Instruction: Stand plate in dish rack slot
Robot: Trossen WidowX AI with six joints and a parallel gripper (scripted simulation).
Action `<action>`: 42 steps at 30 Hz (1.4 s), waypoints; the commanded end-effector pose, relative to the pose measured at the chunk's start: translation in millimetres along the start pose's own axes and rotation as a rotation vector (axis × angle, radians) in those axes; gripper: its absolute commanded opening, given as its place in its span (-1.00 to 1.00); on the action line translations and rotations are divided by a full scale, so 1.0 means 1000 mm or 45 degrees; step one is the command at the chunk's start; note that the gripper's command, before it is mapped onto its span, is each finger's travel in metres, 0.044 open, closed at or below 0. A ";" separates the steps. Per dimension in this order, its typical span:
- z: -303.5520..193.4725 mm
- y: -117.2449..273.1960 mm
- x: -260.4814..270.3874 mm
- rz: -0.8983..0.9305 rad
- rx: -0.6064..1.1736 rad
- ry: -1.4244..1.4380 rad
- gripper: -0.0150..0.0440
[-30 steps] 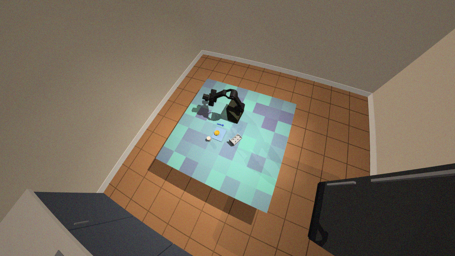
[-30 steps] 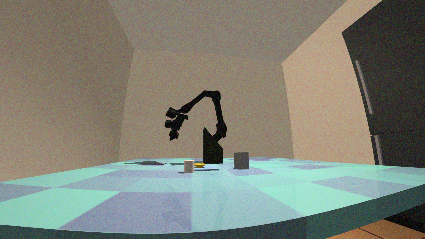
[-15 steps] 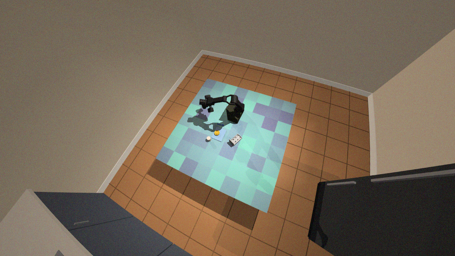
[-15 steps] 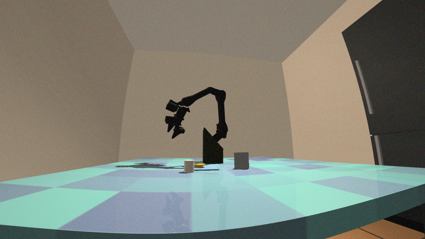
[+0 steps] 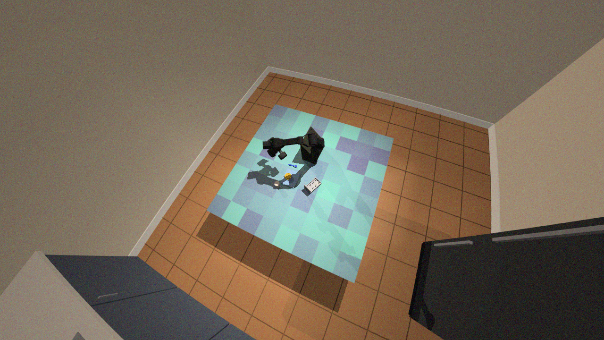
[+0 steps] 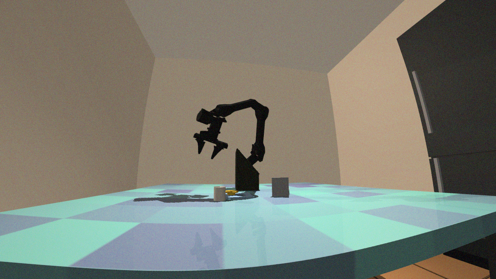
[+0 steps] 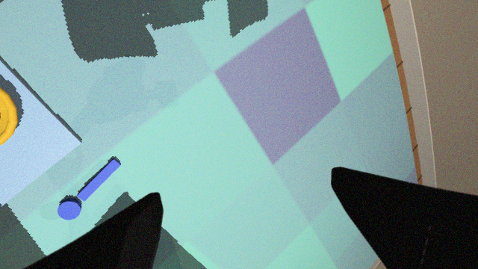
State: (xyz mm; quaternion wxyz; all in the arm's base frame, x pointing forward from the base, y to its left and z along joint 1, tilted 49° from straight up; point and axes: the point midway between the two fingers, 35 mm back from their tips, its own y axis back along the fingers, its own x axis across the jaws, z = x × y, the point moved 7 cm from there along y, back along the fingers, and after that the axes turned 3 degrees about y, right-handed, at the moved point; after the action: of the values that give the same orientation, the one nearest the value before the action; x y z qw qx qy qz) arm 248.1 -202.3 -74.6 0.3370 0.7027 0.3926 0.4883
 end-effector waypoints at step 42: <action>0.052 -0.064 0.167 0.438 -0.156 0.563 0.86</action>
State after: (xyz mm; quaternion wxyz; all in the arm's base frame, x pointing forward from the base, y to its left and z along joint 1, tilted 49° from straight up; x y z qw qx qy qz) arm 320.8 -36.4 -69.7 0.1995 0.6108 0.3023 0.7041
